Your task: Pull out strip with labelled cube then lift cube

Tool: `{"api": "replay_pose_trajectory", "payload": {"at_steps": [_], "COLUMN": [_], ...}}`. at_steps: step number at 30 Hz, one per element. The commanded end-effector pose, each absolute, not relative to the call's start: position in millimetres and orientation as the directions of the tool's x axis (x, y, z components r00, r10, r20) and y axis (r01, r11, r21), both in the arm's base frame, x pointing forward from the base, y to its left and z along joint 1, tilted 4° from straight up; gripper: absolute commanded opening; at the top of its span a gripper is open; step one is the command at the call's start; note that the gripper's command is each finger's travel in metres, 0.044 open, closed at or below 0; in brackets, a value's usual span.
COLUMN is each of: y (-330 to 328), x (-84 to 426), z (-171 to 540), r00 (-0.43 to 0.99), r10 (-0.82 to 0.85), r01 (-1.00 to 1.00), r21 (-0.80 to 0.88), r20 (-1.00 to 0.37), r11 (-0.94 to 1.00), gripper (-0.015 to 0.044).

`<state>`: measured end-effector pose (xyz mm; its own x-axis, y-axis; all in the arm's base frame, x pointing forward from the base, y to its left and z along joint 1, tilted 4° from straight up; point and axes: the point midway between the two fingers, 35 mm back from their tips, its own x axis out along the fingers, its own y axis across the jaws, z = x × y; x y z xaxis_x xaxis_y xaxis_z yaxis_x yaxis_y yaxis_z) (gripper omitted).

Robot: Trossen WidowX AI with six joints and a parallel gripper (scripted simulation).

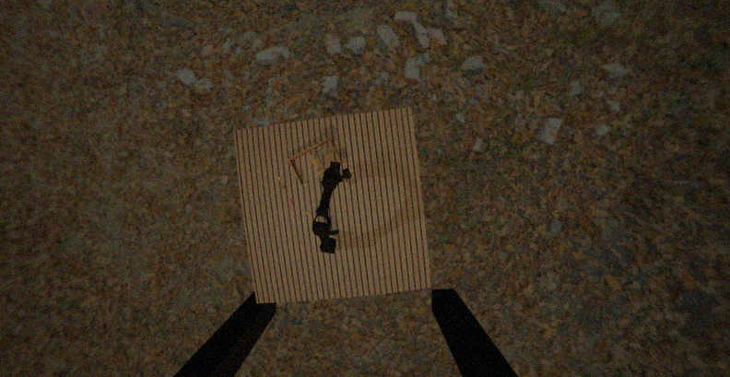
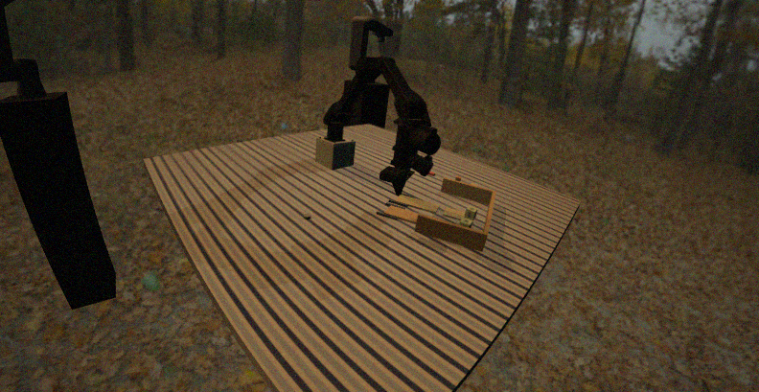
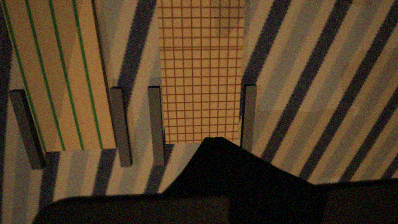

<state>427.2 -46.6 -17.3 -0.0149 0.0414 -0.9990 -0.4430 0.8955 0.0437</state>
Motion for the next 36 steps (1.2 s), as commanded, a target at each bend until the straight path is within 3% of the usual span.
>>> {"api": "replay_pose_trajectory", "payload": {"at_steps": [1,36], "y": [-46.6,-43.0], "x": [426.8,426.6], "z": [-25.5,-71.9], "r00": [-0.018,-0.018], "r10": [0.039,0.040], "r01": [-0.447,-0.447], "r21": [0.043,0.043], "r20": [-0.999,-0.999], "r11": [0.894,0.894], "gripper": [0.0000,0.0000]}}
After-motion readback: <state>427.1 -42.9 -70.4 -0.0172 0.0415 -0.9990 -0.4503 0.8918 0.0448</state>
